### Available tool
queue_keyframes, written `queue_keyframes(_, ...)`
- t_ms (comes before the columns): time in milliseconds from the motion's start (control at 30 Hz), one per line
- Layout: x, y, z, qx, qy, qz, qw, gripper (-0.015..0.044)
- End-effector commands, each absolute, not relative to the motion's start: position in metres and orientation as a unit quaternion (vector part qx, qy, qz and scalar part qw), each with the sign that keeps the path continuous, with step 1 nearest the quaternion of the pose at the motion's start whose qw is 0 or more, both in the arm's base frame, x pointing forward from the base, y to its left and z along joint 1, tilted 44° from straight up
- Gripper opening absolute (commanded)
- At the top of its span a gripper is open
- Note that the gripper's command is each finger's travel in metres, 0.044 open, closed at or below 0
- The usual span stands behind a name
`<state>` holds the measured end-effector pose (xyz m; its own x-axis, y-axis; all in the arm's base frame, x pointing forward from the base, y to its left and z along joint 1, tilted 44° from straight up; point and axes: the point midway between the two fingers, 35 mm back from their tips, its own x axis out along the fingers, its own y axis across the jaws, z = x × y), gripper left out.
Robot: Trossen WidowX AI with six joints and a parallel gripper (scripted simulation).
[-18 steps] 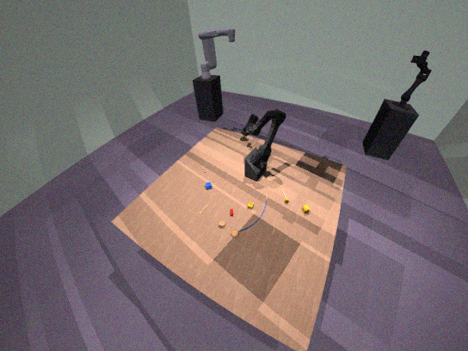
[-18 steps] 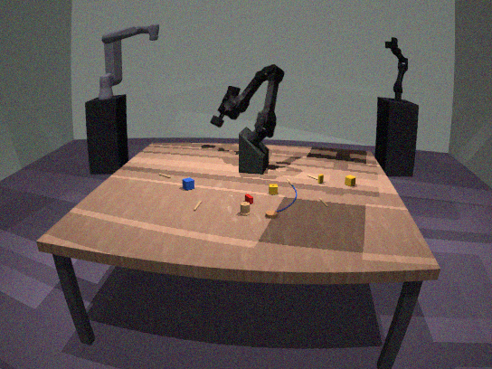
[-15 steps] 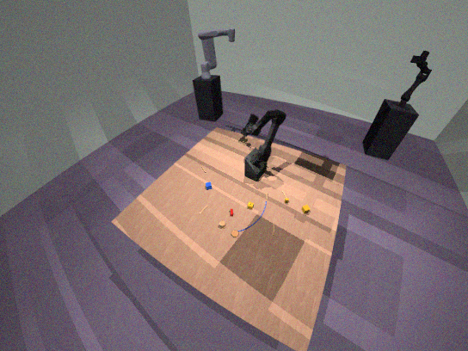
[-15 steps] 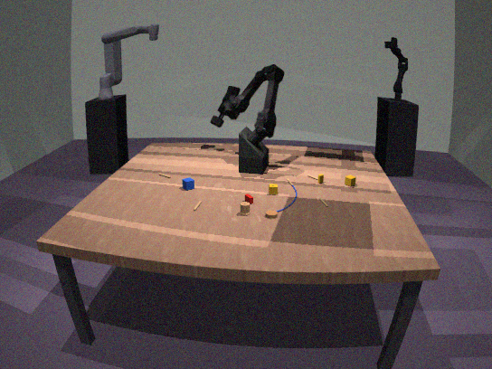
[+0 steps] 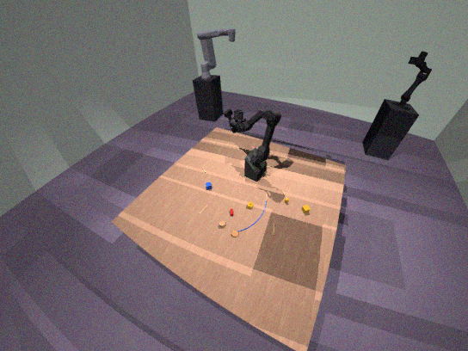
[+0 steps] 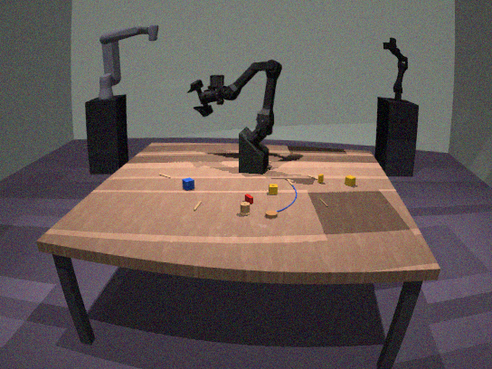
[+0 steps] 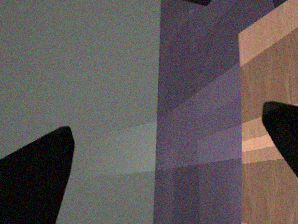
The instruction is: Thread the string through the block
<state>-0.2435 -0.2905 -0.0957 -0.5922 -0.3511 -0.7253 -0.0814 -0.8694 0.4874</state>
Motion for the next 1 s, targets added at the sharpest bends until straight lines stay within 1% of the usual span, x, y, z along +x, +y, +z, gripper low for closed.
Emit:
queue_keyframes(0, -0.182, -0.335, -0.088, 0.478, -0.085, -0.844, 0.228, 0.044)
queue_keyframes(267, -0.057, -0.371, -0.078, 0.458, 0.179, -0.729, 0.476, 0.044)
queue_keyframes(400, 0.007, -0.371, -0.071, 0.411, 0.291, -0.634, 0.587, 0.044)
queue_keyframes(533, 0.07, -0.356, -0.063, 0.341, 0.387, -0.511, 0.688, 0.044)
queue_keyframes(733, 0.149, -0.317, -0.049, 0.215, 0.477, -0.311, 0.794, 0.044)
queue_keyframes(967, 0.228, -0.249, -0.026, 0.044, 0.511, -0.061, 0.856, 0.044)
